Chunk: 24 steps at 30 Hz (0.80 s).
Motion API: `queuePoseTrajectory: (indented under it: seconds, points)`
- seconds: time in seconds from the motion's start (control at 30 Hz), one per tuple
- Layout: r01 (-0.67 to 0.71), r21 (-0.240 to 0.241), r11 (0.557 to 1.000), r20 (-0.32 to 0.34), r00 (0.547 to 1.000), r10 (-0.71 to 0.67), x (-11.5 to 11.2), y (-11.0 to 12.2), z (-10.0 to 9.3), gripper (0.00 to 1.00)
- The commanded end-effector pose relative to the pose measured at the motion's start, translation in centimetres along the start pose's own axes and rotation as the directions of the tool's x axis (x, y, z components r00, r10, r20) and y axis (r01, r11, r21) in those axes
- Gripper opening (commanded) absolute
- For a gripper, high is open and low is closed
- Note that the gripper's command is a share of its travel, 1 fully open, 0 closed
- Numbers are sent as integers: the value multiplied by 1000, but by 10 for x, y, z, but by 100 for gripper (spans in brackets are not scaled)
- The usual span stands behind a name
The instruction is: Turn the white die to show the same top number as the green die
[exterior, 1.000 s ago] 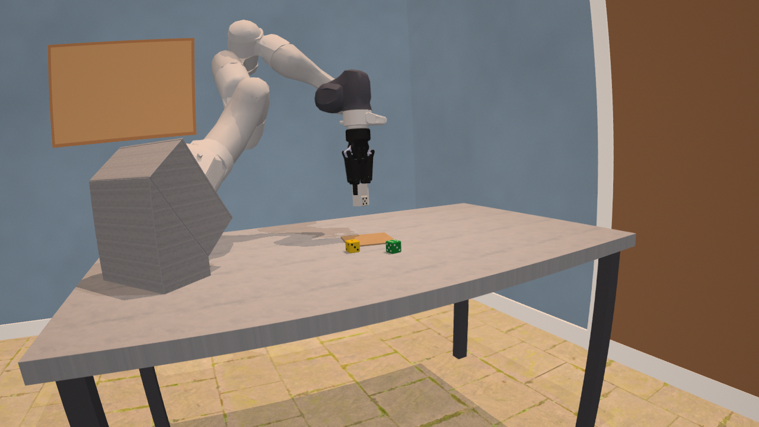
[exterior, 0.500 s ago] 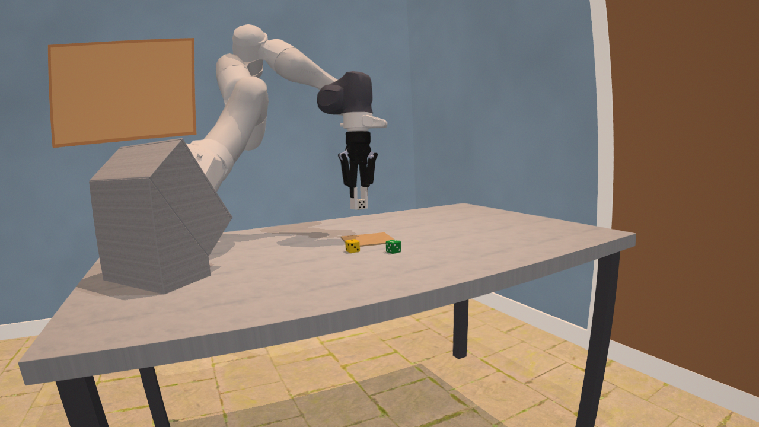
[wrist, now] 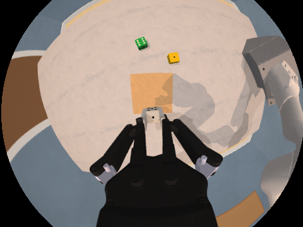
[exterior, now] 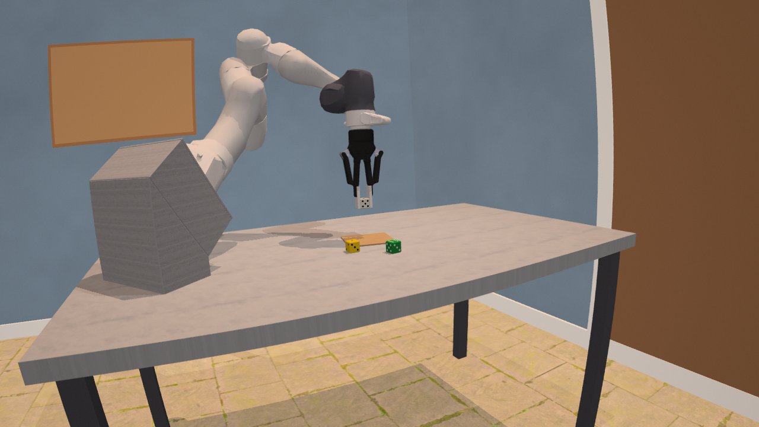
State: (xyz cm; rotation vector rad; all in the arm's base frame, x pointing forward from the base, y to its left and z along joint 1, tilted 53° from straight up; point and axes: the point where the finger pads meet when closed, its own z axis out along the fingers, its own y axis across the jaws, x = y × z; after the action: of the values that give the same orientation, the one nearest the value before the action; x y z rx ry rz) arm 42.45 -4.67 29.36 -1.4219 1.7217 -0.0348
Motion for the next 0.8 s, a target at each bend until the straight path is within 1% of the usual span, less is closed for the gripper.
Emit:
queuePoseTrajectory:
  seconds: [0.0, 0.2, 0.4, 0.43, 0.47, 0.53, 0.57, 0.77]
  points:
    - [-173, -1, 985, 8, 985, 173, 0, -1, 0, 16]
    - [-288, -1, 958, 10, 957, 288, 5, -1, 1, 16]
    - [-403, -2, 915, 11, 915, 403, 11, -1, 1, 16]
    - [-405, -2, 915, 11, 914, 405, 11, -1, 1, 16]
    - [-437, -2, 899, 12, 899, 437, 13, -1, 1, 16]
    - [-437, -2, 899, 12, 899, 437, 13, -1, 1, 16]
    - [-484, -2, 875, 13, 875, 484, 15, -1, 1, 16]
    - [-585, -3, 811, 15, 811, 585, 20, -1, 2, 16]
